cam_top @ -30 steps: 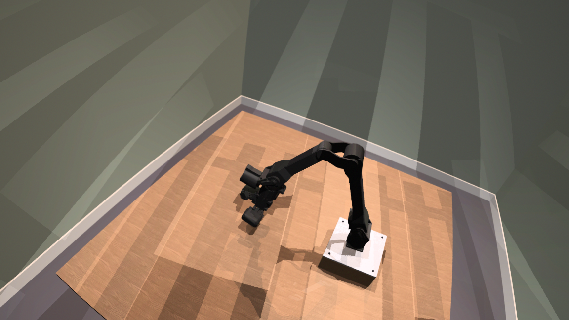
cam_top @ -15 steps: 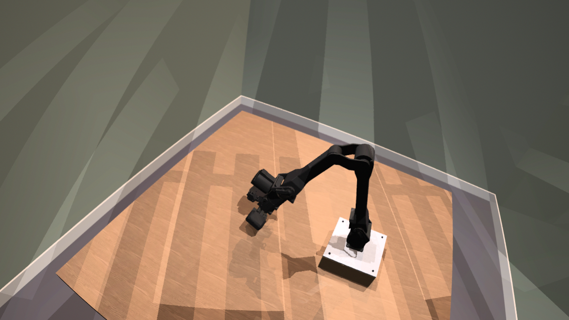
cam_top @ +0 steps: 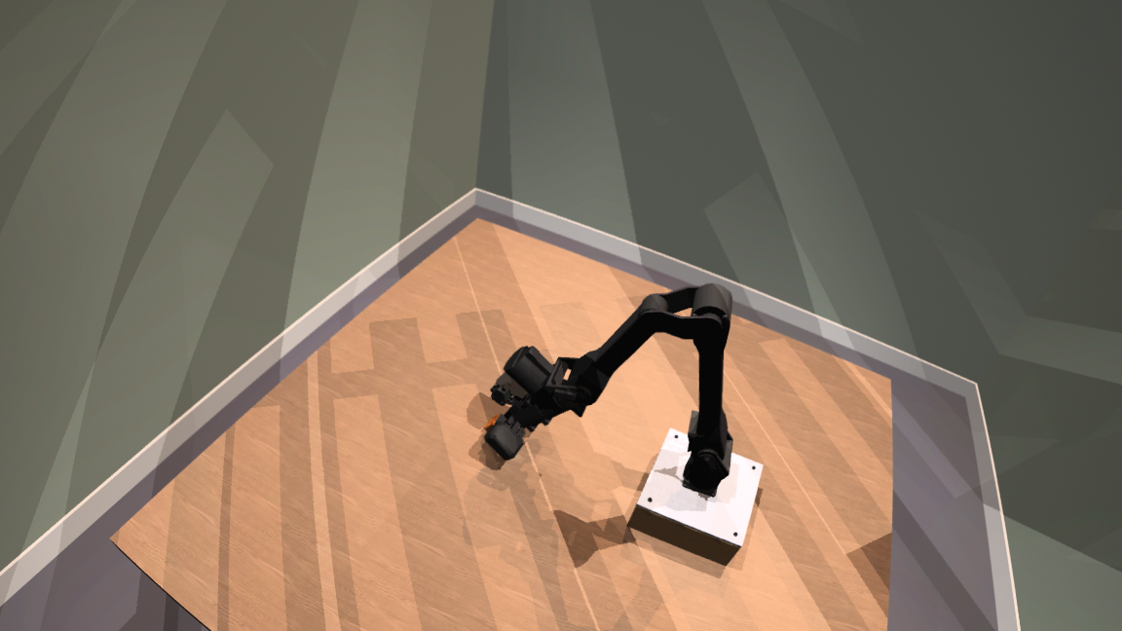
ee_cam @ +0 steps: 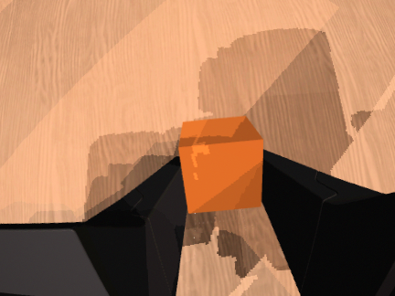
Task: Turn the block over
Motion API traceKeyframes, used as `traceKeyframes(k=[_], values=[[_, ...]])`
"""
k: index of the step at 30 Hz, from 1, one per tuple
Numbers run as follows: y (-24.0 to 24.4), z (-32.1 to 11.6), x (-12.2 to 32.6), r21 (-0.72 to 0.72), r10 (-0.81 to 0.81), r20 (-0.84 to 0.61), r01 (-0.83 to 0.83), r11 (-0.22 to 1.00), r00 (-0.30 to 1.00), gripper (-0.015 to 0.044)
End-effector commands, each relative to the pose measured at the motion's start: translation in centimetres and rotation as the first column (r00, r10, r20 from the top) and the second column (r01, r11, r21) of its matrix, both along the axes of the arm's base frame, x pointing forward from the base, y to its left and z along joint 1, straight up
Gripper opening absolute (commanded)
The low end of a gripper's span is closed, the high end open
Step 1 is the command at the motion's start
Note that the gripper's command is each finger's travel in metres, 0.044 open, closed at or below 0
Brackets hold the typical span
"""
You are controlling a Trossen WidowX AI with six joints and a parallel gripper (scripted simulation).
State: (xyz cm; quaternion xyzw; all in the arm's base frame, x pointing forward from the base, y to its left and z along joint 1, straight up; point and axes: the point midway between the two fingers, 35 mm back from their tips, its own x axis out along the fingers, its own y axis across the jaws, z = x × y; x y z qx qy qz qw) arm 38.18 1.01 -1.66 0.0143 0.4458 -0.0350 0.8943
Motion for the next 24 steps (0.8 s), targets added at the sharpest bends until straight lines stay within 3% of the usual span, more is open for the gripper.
traceKeyframes(k=[1, 24], values=[[0.0, -0.6, 0.2, -0.011, 0.003, 0.051, -0.002, 1.000, 0.999, 0.0000], [0.0, -1.5, -0.6, -0.027, 0.005, 0.376, 0.006, 1.000, 0.927, 0.0000]])
